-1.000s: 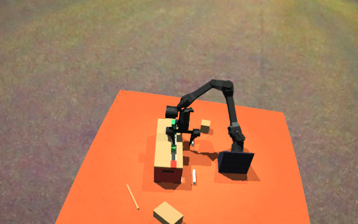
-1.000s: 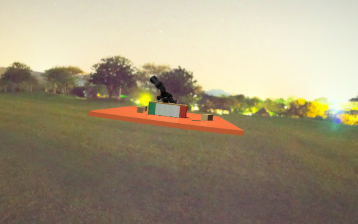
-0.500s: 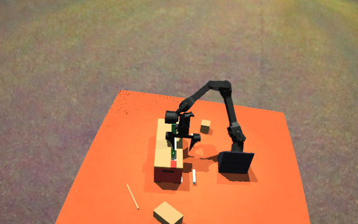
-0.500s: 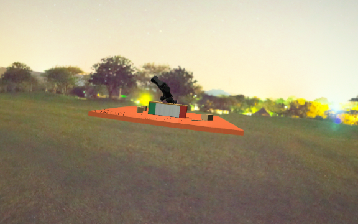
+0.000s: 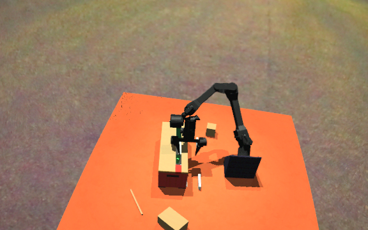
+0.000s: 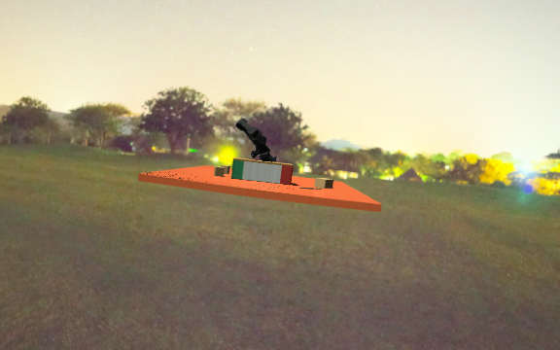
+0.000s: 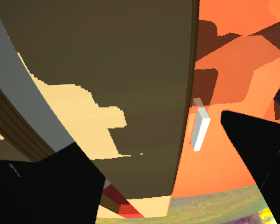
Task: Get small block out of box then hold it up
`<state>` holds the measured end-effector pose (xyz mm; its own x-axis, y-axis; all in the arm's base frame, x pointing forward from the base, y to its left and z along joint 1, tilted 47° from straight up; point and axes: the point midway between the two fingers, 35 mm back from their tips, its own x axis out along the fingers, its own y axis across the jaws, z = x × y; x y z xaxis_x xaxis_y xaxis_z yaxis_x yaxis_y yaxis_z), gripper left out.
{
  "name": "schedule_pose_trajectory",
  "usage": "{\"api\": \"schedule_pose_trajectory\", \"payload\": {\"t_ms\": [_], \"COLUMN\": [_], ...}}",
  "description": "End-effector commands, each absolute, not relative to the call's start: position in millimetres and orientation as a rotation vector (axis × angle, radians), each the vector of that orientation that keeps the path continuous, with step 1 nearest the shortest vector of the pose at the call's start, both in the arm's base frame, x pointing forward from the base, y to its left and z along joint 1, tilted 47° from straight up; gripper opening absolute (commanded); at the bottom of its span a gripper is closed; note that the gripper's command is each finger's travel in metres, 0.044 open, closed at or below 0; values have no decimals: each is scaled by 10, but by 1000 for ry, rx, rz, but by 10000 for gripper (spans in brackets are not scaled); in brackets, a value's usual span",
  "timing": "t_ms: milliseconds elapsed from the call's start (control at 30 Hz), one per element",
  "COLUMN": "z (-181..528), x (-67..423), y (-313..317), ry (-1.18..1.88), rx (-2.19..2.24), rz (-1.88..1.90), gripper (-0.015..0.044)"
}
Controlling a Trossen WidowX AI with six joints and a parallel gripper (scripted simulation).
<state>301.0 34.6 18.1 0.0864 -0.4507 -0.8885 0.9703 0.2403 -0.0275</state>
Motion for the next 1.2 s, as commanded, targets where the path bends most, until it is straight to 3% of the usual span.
{"api": "schedule_pose_trajectory", "payload": {"t_ms": [0,1167], "z": [185,104], "x": [3004,2992], "y": [356,430], "ry": [942,942], "rx": [703,703], "rz": [-1196,-1195], "gripper": [400,400]}}
